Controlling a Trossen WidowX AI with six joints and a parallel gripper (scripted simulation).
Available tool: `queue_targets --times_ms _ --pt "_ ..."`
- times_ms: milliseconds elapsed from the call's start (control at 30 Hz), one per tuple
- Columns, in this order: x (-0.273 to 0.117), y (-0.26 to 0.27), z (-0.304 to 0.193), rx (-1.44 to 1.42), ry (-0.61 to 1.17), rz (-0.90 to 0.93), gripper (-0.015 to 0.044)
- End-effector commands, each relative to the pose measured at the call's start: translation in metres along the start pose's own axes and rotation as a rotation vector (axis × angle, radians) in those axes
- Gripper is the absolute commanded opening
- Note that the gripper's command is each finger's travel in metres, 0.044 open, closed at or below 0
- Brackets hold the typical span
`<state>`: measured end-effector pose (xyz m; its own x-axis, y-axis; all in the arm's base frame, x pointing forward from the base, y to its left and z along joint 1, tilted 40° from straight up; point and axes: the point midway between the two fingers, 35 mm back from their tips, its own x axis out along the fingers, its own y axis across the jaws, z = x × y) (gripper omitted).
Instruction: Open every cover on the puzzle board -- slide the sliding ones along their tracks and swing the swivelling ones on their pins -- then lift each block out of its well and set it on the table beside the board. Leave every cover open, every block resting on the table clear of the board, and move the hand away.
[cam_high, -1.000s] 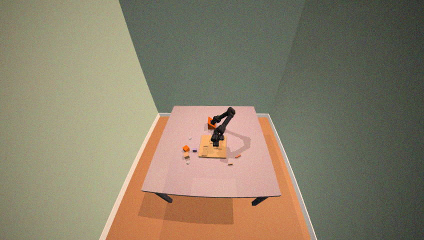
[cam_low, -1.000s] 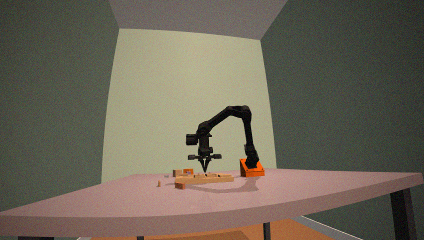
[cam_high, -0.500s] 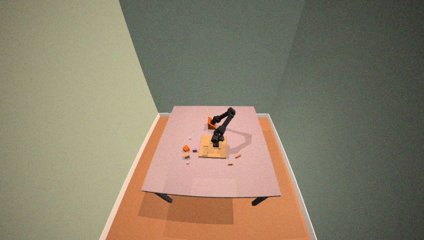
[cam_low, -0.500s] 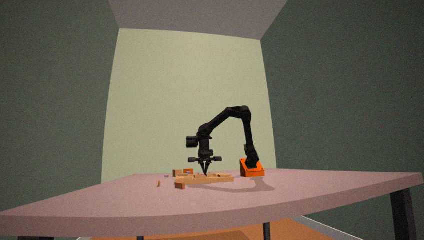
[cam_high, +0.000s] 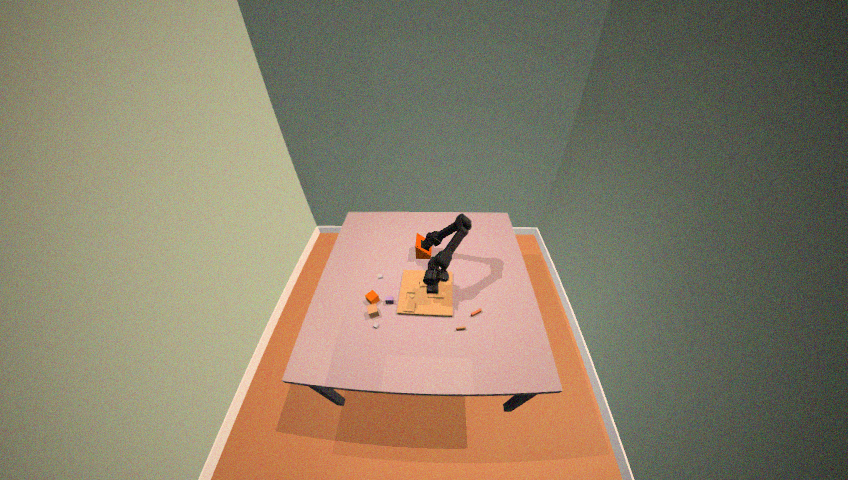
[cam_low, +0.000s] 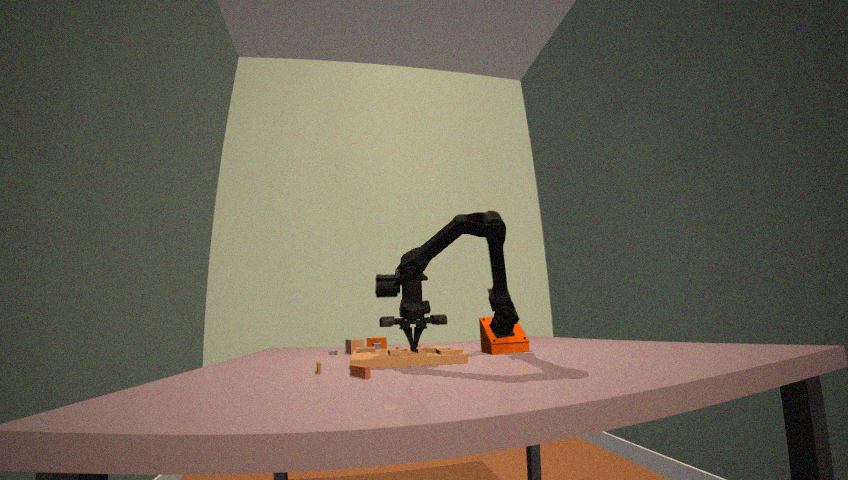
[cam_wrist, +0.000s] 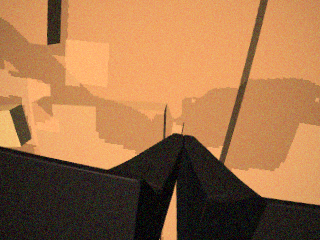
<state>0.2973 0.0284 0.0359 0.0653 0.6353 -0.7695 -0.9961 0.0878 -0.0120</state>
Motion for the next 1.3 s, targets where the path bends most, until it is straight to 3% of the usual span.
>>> queue_targets --times_ms 0,1267 --pt "0.0 0.006 0.003 0.005 -0.004 0.0 0.0" --pt "0.001 0.049 0.001 0.007 -0.004 0.002 0.0"
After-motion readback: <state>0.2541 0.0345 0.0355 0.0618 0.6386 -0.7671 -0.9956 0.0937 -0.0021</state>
